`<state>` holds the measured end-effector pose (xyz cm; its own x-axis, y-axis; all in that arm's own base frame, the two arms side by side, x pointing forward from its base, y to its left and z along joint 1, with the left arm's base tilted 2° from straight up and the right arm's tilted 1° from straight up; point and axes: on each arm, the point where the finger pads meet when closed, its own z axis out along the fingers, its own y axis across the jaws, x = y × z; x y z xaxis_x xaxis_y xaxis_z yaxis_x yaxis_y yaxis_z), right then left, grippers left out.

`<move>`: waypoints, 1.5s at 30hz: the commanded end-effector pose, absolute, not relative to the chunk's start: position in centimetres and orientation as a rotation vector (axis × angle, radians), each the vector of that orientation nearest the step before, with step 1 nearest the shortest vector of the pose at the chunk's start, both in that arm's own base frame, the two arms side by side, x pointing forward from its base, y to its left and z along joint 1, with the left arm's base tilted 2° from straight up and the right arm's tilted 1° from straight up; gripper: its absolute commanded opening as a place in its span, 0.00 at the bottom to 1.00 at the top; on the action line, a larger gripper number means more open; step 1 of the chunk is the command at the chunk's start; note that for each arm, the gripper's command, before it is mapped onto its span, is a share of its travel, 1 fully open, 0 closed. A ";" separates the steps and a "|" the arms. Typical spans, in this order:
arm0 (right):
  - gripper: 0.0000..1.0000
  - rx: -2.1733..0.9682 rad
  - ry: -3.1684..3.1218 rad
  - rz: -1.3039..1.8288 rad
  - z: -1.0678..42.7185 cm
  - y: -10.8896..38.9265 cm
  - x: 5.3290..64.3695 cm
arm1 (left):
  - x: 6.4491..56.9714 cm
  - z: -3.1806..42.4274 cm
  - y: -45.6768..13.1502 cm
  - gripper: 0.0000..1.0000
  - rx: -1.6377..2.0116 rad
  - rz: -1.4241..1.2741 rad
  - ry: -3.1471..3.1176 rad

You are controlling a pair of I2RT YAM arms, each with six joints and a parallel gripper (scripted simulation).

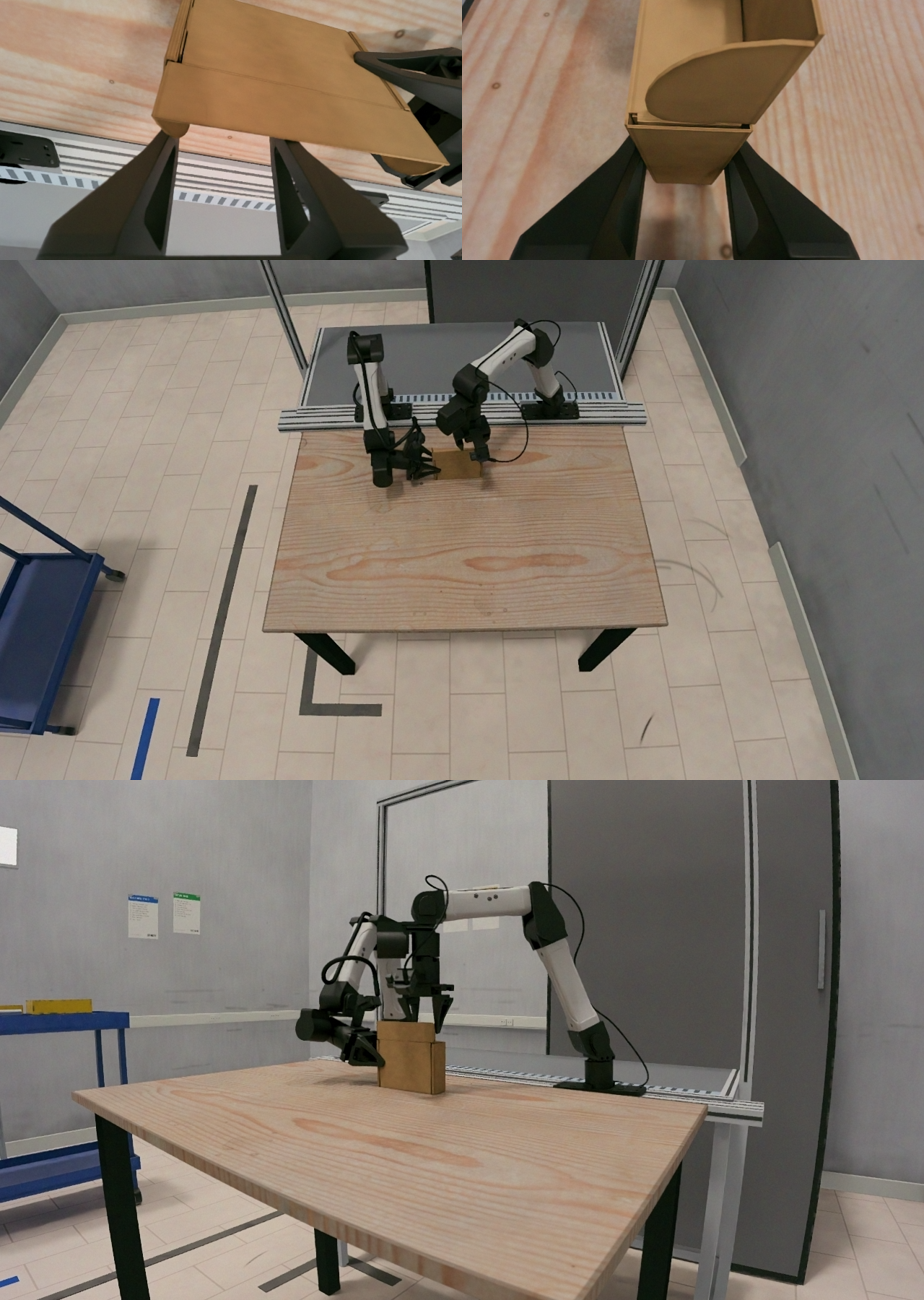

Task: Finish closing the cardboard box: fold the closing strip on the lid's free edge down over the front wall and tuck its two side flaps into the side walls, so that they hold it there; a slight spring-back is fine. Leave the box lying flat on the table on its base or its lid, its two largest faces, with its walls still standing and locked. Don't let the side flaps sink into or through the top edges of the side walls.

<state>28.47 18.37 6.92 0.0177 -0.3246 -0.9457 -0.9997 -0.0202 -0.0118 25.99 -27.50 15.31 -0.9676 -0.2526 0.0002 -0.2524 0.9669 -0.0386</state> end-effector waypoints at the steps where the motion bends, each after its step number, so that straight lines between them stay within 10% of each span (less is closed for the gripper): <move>1: 0.45 -1.473 1.422 1.029 7.1 18.5 28.5 | 26.1 15.8 -27.6 0.54 -0.388 -0.081 3.099; 45: 0.45 -1.473 1.422 1.029 7.1 18.5 28.5 | 26.2 15.8 -27.7 0.54 -0.371 -0.081 3.101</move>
